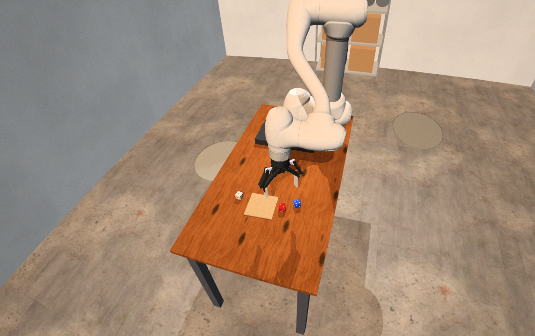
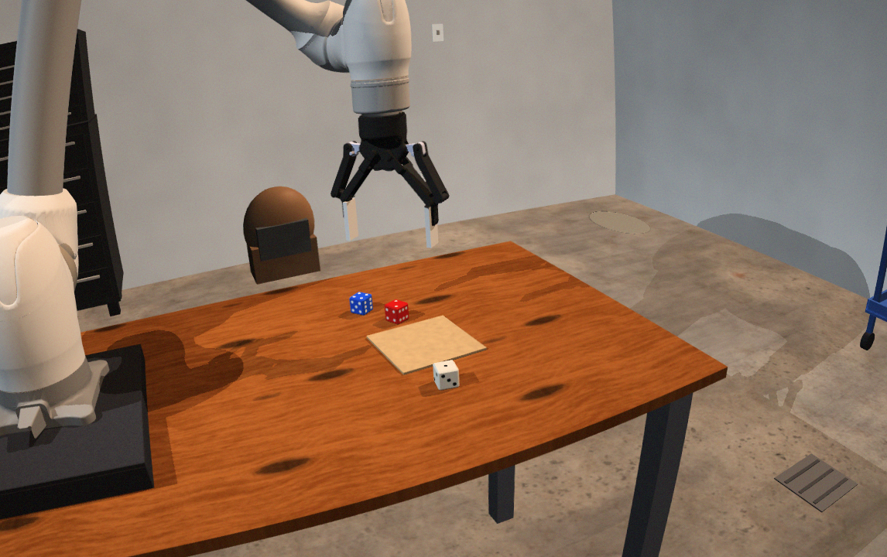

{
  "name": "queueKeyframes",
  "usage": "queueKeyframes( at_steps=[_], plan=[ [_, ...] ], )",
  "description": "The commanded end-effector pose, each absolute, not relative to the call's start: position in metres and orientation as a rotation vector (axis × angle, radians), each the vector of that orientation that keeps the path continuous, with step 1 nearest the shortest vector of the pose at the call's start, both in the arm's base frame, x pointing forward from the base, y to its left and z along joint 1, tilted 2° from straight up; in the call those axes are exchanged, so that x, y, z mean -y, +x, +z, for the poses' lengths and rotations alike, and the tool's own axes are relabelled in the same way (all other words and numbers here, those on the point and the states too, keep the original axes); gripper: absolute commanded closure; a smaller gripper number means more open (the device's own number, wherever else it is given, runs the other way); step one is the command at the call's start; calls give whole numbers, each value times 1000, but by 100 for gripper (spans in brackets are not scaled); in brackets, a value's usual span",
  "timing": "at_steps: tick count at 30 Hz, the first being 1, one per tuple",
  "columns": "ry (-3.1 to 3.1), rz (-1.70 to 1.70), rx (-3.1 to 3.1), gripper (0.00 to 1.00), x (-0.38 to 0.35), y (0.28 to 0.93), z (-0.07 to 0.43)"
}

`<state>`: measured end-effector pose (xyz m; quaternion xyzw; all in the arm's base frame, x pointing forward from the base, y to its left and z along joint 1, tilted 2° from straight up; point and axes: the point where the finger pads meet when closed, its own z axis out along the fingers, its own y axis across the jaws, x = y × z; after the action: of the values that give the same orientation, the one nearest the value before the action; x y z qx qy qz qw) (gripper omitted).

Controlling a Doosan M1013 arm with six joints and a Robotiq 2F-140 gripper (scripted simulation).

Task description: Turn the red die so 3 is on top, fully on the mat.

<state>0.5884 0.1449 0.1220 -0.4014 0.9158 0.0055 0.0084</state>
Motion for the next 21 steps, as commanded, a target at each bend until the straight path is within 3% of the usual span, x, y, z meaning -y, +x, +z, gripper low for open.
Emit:
queueKeyframes(
  at_steps=[1, 21],
  plan=[
    [-1495, 30, -2739, 0, -145, 588, 119],
    [-2269, 18, -2135, 0, -146, 589, 106]
  ],
)
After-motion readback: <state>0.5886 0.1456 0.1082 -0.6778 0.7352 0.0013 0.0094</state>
